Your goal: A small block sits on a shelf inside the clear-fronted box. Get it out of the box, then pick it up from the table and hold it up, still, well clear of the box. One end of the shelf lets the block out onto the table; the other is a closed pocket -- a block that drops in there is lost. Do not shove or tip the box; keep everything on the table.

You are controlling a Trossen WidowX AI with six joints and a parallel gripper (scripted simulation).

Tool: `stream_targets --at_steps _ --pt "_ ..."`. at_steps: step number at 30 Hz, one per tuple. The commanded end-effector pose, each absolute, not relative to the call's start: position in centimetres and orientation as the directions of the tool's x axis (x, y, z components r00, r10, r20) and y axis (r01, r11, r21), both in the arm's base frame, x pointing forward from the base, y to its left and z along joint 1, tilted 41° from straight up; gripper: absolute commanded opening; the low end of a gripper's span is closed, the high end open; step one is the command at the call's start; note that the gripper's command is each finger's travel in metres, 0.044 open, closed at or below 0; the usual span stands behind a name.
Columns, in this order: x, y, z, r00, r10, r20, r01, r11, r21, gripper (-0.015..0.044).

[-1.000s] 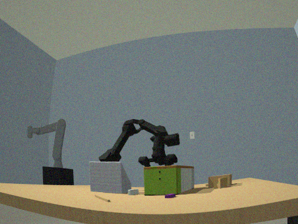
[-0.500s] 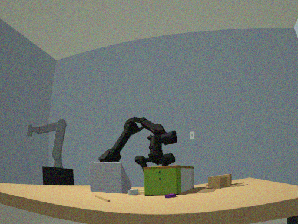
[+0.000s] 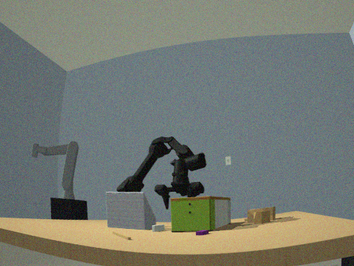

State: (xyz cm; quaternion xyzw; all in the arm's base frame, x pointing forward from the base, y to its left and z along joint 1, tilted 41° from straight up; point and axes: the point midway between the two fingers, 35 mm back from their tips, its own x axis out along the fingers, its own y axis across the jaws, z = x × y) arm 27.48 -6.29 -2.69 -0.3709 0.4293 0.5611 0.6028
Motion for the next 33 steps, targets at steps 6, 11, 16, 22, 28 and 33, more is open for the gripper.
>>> stream_targets --at_steps 6,11,16,22,28,33 --pt "27.5 -8.2 -1.4 0.000 0.356 -0.935 -0.995 0.092 0.036 0.0400" --pt "27.2 -10.5 1.7 -0.001 0.357 -0.934 -0.995 0.096 0.038 0.0400" --pt "27.4 -10.5 1.5 0.012 0.355 -0.935 -0.992 0.124 0.035 0.0374" --pt "26.6 -11.3 0.9 0.045 0.398 -0.916 -0.757 0.613 0.229 0.0285" --pt "25.9 -12.0 0.5 0.092 0.441 -0.893 -0.206 0.886 0.416 0.0285" --pt "25.4 -12.5 0.2 0.136 0.472 -0.871 0.321 0.811 0.489 0.0285"
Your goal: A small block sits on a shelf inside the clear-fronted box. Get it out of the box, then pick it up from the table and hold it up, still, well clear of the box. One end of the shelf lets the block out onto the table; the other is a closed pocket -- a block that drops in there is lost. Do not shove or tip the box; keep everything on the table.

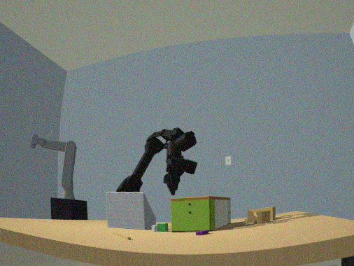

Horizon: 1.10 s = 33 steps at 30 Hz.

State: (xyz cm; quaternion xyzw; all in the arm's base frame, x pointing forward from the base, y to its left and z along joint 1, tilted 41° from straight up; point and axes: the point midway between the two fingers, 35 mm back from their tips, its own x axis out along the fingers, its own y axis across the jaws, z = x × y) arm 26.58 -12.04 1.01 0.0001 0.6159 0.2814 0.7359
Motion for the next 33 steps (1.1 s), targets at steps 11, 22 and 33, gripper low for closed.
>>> stream_targets --at_steps 11,22,33 --pt "24.5 -13.3 -0.2 0.214 0.513 -0.831 0.896 0.236 0.377 0.0285" --pt "23.8 -14.0 -0.5 0.288 0.537 -0.793 0.912 -0.405 0.056 0.0285" --pt "23.0 -14.7 -0.7 0.365 0.550 -0.752 0.483 -0.802 -0.352 0.0285"
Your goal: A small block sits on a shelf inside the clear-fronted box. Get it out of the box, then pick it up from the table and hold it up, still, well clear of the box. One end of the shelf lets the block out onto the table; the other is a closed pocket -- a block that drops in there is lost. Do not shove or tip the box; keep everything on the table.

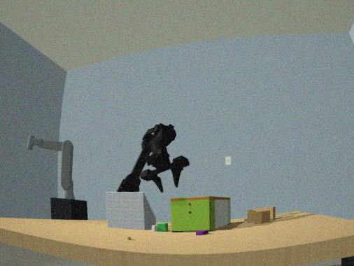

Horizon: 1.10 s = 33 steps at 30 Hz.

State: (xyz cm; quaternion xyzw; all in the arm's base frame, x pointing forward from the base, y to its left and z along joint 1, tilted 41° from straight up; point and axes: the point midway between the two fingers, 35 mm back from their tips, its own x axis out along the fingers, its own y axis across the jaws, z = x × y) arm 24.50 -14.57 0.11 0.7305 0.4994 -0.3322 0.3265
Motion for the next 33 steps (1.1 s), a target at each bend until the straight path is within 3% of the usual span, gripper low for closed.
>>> stream_targets --at_steps 1,11,28,33 --pt "23.0 -14.7 -0.7 0.371 0.550 -0.748 0.430 -0.816 -0.387 0.0285" --pt "22.4 -15.2 -0.8 0.424 0.552 -0.718 -0.093 -0.762 -0.641 0.0285" --pt "22.5 -15.0 -1.0 0.425 0.552 -0.718 -0.102 -0.759 -0.644 0.0285" --pt "23.2 -10.8 -6.6 0.426 0.551 -0.717 -0.102 -0.759 -0.643 0.0285"
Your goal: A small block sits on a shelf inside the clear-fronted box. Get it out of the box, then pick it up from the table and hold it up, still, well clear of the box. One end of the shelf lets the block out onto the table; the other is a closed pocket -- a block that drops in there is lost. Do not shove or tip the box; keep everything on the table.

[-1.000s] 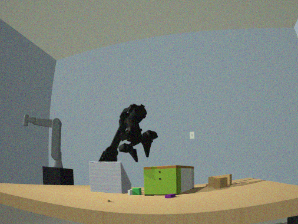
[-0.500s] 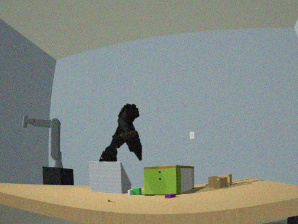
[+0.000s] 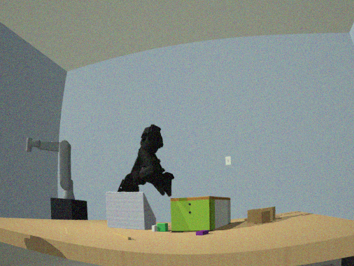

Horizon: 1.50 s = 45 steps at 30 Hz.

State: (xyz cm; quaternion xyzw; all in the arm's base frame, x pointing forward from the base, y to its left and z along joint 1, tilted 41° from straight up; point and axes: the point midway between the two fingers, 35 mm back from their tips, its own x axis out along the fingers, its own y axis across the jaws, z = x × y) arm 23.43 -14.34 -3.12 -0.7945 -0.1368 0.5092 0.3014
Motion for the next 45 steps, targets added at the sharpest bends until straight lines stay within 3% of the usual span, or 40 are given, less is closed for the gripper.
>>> stream_targets --at_steps 1,45 --pt "23.2 -10.0 -7.5 0.426 0.553 -0.716 -0.101 -0.758 -0.645 0.0285" --pt "22.9 -5.4 -12.3 0.427 0.555 -0.714 -0.100 -0.756 -0.647 0.0285"
